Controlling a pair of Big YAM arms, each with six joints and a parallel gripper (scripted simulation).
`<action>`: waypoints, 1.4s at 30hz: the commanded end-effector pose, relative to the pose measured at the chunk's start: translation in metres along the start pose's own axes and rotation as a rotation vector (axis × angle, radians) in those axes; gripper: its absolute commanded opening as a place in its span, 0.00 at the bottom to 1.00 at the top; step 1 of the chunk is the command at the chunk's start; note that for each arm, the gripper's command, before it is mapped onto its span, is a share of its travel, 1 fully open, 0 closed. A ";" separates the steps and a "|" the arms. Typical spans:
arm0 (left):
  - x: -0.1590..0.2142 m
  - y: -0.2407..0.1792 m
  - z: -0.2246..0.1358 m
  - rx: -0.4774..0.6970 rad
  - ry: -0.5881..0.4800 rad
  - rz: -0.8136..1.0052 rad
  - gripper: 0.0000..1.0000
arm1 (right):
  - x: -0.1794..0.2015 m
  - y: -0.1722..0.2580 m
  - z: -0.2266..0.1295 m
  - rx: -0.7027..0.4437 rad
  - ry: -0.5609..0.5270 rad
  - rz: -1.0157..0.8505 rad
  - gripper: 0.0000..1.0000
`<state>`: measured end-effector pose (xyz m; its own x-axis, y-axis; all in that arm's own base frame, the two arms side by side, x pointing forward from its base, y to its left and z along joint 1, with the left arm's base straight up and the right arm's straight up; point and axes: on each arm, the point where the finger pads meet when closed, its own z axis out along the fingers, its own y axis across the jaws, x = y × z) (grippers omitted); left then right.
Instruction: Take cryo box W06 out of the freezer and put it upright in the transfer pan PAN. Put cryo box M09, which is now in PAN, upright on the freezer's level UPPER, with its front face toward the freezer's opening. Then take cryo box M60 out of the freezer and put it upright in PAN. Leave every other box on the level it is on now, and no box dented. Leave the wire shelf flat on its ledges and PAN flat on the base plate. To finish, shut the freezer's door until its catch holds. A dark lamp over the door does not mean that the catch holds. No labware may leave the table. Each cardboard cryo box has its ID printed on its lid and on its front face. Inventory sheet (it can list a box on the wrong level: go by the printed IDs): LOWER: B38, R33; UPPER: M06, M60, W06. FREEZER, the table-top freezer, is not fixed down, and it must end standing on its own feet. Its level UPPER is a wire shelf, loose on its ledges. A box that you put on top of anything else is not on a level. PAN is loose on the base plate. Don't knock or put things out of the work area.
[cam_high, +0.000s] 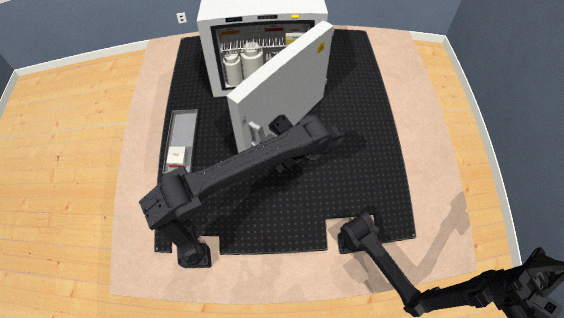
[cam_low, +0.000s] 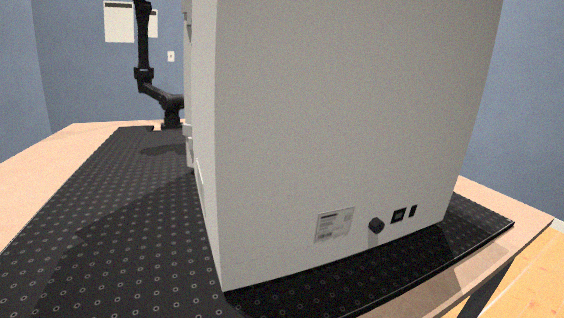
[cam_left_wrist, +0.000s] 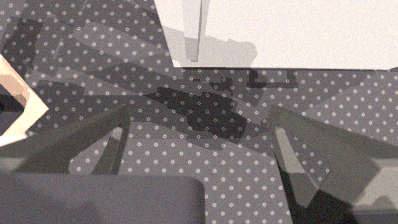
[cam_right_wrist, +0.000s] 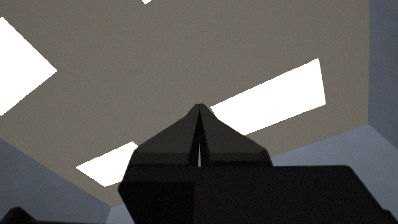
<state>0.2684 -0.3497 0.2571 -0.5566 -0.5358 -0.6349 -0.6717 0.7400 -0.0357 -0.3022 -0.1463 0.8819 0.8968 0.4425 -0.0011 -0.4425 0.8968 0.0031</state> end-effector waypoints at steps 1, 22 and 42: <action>-0.001 -0.004 -0.001 -0.025 -0.002 -0.011 1.00 | 0.014 0.000 0.003 -0.003 0.031 -0.011 0.00; -0.001 -0.004 -0.001 -0.025 -0.002 -0.011 1.00 | 0.014 0.000 0.003 -0.003 0.031 -0.011 0.00; -0.065 0.033 -0.002 0.407 -0.102 0.287 1.00 | 0.014 0.000 0.003 -0.003 0.031 -0.011 0.00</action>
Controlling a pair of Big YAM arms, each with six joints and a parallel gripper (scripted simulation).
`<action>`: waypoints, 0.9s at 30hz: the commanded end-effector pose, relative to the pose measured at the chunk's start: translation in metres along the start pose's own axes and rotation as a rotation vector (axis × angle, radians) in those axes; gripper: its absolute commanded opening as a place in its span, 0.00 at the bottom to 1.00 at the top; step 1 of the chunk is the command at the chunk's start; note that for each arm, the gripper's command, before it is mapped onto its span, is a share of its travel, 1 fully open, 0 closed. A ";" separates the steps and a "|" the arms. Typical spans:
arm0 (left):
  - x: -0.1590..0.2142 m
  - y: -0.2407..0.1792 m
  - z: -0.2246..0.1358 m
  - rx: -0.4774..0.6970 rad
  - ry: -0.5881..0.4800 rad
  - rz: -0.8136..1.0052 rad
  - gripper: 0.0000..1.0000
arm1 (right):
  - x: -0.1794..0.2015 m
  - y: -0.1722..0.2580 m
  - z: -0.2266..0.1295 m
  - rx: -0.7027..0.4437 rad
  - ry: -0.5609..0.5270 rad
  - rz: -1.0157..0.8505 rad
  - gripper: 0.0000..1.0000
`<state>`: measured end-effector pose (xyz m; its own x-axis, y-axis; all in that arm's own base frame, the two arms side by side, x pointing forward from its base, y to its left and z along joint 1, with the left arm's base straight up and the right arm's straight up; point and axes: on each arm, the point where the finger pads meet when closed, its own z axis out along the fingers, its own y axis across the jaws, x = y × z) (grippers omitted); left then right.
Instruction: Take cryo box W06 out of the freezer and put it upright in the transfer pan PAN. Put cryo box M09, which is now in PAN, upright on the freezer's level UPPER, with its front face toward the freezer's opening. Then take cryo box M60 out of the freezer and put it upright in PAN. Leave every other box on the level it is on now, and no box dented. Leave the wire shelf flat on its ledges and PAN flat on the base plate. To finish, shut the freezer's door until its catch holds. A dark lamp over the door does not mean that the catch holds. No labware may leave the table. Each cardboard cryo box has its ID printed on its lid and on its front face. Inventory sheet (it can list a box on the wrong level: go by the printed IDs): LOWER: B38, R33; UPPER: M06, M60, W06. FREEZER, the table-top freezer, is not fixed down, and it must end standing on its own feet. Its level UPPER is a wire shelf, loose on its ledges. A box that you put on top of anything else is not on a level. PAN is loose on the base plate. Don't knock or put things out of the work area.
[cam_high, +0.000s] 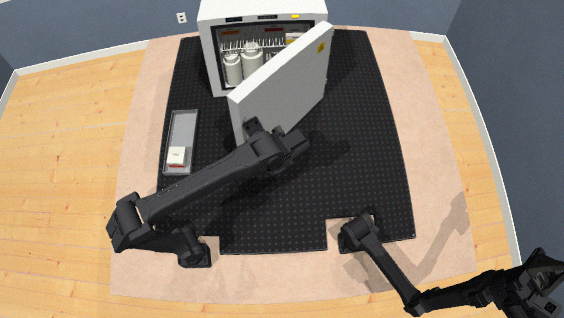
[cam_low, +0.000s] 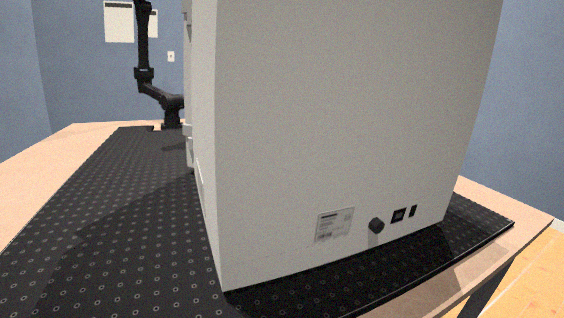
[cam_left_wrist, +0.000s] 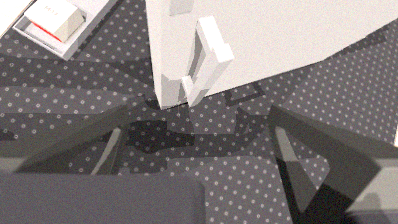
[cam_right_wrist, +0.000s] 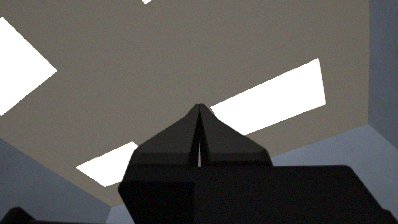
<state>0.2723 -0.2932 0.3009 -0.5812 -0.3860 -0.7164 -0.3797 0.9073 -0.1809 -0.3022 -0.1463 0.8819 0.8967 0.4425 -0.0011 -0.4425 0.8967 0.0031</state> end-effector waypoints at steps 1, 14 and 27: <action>-0.011 0.004 0.008 0.118 -0.006 0.167 1.00 | 0.014 0.000 0.003 -0.003 0.031 -0.011 0.00; -0.049 0.035 0.003 0.429 -0.085 0.412 1.00 | 0.014 0.000 0.003 -0.003 0.031 -0.011 0.00; -0.088 0.067 -0.002 0.735 -0.167 0.663 1.00 | 0.014 0.000 0.003 -0.003 0.031 -0.011 0.00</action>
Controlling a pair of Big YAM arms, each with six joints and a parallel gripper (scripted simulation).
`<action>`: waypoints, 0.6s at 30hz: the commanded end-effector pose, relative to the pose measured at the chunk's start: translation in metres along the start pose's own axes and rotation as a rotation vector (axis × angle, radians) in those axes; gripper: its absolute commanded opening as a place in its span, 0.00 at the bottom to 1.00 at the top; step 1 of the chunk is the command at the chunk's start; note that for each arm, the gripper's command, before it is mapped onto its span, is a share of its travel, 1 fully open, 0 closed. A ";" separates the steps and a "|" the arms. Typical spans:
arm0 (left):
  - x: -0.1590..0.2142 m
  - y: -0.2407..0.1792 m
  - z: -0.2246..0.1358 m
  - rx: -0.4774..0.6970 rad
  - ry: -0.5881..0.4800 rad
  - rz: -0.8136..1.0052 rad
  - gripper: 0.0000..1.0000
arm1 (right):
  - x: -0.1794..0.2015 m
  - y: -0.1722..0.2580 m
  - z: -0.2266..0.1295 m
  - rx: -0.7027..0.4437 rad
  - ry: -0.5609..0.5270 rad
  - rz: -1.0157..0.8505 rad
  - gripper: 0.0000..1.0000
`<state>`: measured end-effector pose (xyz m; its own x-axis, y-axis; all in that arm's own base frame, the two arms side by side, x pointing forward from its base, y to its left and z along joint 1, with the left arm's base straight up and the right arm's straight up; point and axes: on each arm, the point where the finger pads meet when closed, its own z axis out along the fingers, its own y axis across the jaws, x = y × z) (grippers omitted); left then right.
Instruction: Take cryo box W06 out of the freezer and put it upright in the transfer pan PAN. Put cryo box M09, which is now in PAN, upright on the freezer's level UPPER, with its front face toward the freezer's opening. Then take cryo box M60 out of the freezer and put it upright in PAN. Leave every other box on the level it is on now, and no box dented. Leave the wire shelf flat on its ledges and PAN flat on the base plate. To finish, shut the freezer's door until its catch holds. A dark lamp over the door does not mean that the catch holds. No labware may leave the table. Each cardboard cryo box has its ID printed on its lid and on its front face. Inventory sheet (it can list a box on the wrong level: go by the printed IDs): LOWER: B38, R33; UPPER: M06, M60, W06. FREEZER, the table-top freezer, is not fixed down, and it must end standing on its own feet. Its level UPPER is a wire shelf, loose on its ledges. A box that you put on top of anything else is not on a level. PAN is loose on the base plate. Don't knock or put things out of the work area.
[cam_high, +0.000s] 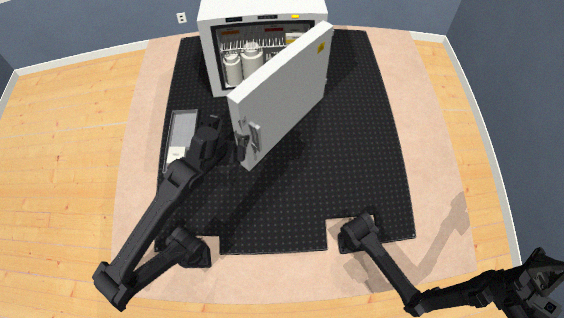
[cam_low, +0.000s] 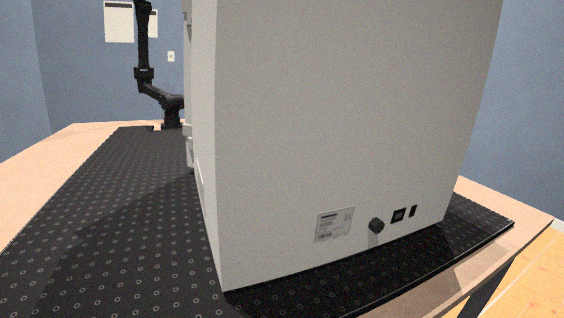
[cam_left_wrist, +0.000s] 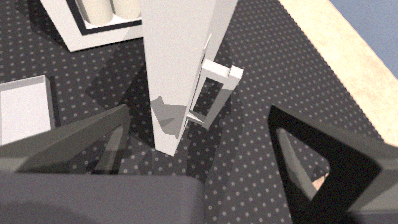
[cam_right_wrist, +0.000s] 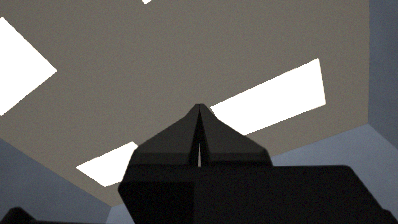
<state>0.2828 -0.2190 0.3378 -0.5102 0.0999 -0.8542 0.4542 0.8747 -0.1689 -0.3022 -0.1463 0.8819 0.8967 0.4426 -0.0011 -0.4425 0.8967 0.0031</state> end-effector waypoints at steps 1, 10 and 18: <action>-0.021 0.028 -0.011 0.077 -0.066 0.201 1.00 | 0.014 0.000 0.003 -0.003 0.031 -0.011 0.00; -0.030 0.041 -0.019 0.218 -0.073 0.318 1.00 | 0.014 0.000 0.003 -0.003 0.031 -0.011 0.00; -0.039 0.035 -0.025 0.223 -0.100 0.322 1.00 | 0.014 0.000 0.003 -0.003 0.031 -0.011 0.00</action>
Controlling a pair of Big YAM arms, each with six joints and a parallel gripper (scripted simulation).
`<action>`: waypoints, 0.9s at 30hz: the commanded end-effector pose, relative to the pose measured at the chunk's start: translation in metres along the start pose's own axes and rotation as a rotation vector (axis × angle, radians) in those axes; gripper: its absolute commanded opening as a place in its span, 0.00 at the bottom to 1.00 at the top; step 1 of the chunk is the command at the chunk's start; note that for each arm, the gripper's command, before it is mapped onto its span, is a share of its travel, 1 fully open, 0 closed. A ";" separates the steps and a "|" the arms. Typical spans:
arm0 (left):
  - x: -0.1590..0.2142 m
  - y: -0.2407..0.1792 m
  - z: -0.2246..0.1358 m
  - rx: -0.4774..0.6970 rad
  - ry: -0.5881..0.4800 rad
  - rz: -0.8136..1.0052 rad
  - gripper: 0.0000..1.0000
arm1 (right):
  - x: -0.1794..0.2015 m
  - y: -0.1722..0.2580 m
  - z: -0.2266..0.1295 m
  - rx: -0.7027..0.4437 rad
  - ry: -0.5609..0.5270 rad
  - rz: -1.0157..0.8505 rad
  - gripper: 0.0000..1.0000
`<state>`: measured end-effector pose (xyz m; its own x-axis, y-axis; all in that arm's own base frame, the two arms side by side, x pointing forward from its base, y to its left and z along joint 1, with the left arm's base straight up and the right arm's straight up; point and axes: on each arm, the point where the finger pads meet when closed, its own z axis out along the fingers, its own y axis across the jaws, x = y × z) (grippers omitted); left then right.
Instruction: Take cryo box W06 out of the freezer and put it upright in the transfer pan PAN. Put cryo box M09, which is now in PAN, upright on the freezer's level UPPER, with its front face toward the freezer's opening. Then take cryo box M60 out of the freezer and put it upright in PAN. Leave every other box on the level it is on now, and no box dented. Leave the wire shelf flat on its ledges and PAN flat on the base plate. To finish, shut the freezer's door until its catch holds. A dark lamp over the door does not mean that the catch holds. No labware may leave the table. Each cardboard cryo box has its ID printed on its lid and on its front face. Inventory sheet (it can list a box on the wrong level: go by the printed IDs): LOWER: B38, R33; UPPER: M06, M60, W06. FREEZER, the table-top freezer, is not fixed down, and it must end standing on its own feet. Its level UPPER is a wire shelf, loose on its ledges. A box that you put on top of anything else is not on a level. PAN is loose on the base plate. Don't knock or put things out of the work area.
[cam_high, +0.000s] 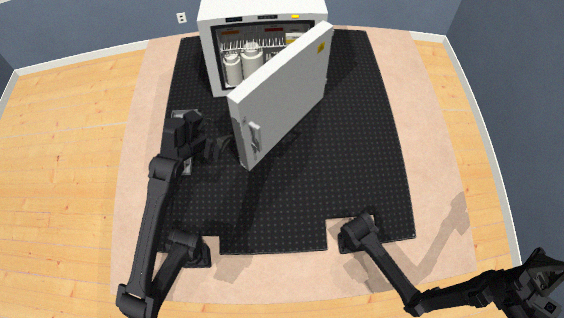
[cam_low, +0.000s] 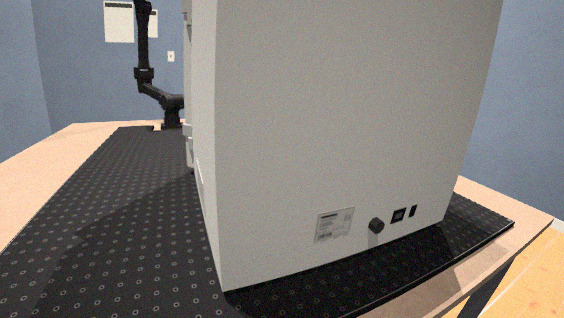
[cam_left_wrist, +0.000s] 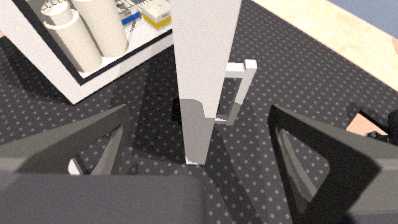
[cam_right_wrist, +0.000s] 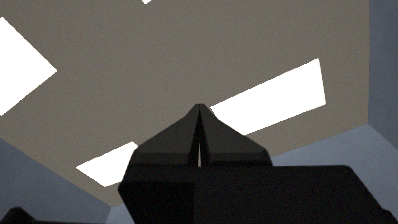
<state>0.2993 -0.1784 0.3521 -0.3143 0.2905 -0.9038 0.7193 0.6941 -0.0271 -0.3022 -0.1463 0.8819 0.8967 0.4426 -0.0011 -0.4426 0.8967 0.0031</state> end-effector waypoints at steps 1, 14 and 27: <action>-0.024 -0.001 -0.009 -0.003 -0.046 0.052 1.00 | 0.014 0.000 0.003 -0.003 0.031 -0.011 0.00; -0.048 -0.003 -0.002 -0.002 -0.080 0.064 1.00 | 0.014 0.000 0.003 -0.003 0.031 -0.011 0.00; -0.057 -0.003 0.015 -0.001 -0.081 0.058 1.00 | 0.014 0.000 0.003 -0.003 0.031 -0.011 0.00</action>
<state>0.3129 -0.1970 0.3515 -0.2889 0.3178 -0.9031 0.7359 0.6770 0.0029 -0.3022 -0.1463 0.8819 0.8967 0.4426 -0.0011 -0.4426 0.8967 0.0031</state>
